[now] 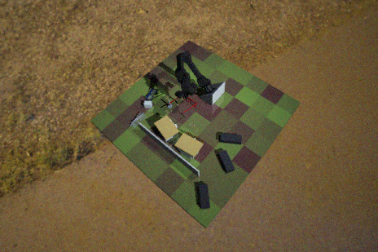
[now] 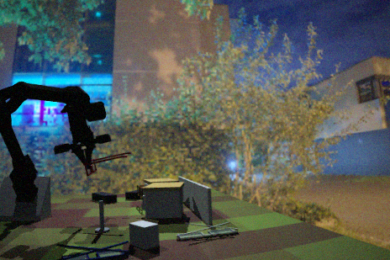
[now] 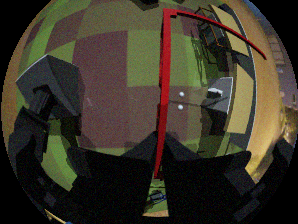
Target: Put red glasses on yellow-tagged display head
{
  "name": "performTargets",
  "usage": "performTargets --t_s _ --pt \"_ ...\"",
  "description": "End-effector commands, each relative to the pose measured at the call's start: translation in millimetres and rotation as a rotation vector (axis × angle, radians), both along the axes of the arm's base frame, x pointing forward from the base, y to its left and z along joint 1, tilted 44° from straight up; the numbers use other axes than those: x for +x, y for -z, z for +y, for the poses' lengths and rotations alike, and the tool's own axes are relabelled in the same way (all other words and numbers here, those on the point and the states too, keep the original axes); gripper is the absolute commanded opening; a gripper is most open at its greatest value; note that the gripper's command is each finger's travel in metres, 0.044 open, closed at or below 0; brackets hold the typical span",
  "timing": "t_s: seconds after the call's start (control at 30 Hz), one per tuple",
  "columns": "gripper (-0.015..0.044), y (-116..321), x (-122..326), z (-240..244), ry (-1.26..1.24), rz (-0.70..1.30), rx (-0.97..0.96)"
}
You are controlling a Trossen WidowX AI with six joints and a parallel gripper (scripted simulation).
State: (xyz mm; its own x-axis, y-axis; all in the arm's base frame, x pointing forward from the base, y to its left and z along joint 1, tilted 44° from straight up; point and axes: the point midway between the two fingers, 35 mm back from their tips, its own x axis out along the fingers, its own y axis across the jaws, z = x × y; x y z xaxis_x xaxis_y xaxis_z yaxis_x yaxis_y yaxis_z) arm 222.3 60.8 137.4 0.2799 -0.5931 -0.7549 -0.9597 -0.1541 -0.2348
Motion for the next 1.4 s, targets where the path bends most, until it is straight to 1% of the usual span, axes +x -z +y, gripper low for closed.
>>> performTargets --t_s 0.0,0.53,1.37 --pt "0.0000 13.8 6.0 3.0 0.066 0.007 -0.004" --pt "0.0000 67.3 17.2 3.7 0.284 0.032 -0.060" --pt "0.0000 83.8 19.0 -10.8 0.274 0.017 -0.064"
